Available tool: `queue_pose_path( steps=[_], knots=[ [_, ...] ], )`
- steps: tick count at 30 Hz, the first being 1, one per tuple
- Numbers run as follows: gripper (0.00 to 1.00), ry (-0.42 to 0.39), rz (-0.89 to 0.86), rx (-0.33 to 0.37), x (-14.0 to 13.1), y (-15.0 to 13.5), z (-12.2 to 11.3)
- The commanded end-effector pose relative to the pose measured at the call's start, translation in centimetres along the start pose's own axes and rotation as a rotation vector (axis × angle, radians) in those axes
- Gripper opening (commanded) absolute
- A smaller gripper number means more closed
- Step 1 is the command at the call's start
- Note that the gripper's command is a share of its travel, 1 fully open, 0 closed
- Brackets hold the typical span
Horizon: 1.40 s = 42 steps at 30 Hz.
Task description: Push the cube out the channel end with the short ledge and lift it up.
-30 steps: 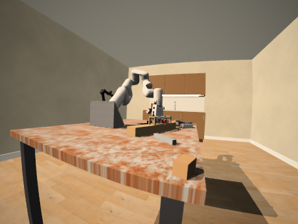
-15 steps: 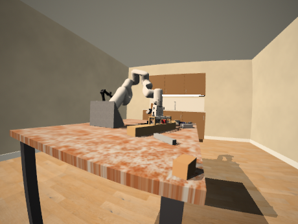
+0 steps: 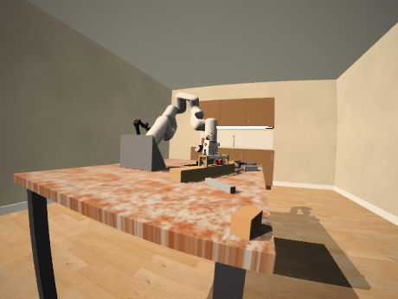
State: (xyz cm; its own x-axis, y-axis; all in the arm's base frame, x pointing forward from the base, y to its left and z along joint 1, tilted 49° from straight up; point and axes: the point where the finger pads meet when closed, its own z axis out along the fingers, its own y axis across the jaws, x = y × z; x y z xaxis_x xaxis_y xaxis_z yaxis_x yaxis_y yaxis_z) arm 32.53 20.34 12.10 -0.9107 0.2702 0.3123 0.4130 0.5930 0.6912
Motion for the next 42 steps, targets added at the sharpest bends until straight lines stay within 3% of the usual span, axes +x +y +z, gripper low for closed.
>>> queue_pose_path(
  steps=[1,19,22,28,31,42],
  knots=[
    [0.00,-0.003,0.000,-0.001,-0.1,0.0,-0.1],
    [0.00,-0.003,0.000,-0.001,-0.1,0.0,-0.5],
    [0.00,-0.003,0.000,-0.001,-0.1,0.0,-2.3],
    [0.00,-0.003,0.000,-0.001,-0.1,0.0,-9.0],
    [0.00,-0.003,0.000,-0.001,-0.1,0.0,-11.2],
    [0.00,-0.003,0.000,-0.001,-0.1,0.0,-11.7]
  ],
)
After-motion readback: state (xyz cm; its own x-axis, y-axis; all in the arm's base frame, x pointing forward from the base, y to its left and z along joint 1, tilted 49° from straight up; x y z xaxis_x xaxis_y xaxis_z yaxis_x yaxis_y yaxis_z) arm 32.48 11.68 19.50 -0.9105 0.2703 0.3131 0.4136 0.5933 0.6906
